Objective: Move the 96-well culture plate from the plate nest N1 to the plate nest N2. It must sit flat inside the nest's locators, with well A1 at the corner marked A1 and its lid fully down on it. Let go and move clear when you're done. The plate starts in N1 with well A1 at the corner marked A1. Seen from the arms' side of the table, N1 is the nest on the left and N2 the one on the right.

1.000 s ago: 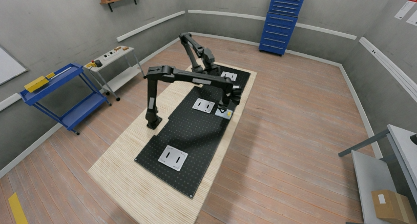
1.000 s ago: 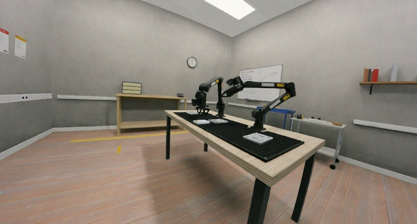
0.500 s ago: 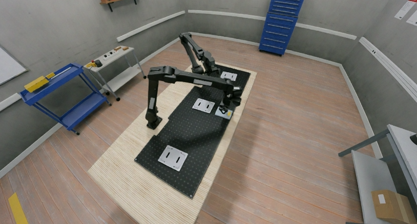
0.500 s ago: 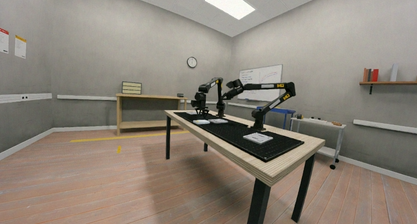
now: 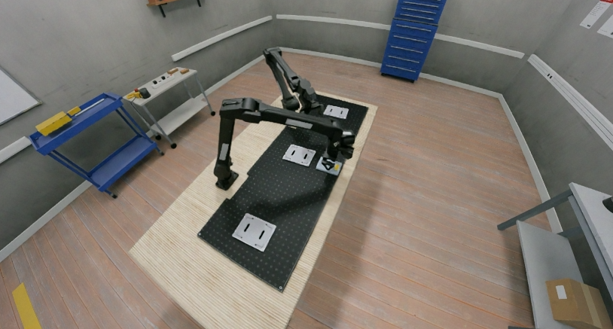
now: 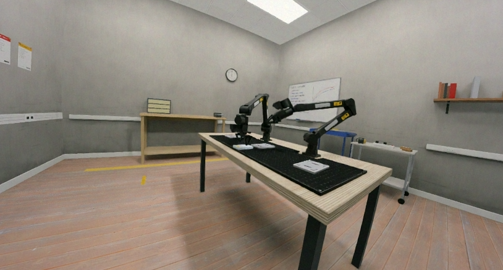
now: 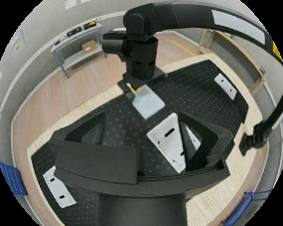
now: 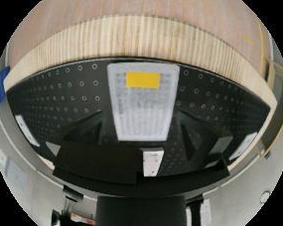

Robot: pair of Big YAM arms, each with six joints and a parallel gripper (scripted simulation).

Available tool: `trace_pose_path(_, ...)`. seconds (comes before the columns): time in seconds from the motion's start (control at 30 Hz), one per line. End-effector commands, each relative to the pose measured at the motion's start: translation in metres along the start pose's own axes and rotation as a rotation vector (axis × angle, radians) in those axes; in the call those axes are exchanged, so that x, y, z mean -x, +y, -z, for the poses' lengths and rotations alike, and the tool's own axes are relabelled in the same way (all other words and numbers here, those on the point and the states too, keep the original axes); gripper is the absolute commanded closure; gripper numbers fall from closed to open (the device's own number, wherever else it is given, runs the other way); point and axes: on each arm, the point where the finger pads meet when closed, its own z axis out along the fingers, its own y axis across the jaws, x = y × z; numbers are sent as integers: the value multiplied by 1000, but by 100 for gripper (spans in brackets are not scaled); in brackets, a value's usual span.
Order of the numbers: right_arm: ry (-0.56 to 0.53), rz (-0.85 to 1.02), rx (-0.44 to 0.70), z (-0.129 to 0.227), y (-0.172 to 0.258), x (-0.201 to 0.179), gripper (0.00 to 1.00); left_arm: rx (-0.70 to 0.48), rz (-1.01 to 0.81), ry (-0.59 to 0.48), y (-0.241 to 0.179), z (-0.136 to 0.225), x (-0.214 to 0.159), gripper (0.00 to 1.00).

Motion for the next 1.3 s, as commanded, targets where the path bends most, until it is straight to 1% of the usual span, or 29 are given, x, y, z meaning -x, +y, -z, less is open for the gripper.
trace_pose_path(0.0,-9,-13,4,-5,-1,5,0,9,23,-11,4,-4,2,0)
trace_pose_path(0.3,-4,-13,2,-21,-2,4,0,8,14,-14,6,-10,-11,0)
trace_pose_path(0.5,-10,-13,5,-27,-1,5,0,7,14,-16,6,-13,-19,0)
trace_pose_path(0.6,-15,-13,8,-25,-1,6,0,4,13,-23,5,-13,-17,0)
trace_pose_path(0.7,-10,-13,5,-33,-1,5,0,6,15,-20,6,-15,-25,0)
trace_pose_path(0.83,-1,-13,0,-39,-2,4,0,2,14,-40,5,-16,-20,0)
trace_pose_path(0.87,-8,-13,4,-36,-1,6,0,1,14,-47,5,-15,-18,0)
trace_pose_path(0.9,-17,-13,9,-30,0,7,0,1,14,-41,5,-16,-23,0)
trace_pose_path(0.93,-24,-13,13,-25,0,7,0,0,14,-57,5,-15,-15,0)
trace_pose_path(1.13,-24,-7,13,-22,4,7,0,-1,15,-67,5,-15,-12,0)
trace_pose_path(1.17,-32,-1,17,-17,2,13,0,0,15,-67,5,-15,-12,0)
trace_pose_path(1.23,-56,30,35,9,-3,26,0,0,15,-66,5,-15,-12,0)
trace_pose_path(1.27,-54,30,36,15,-5,29,0,0,15,-65,5,-15,-12,0)
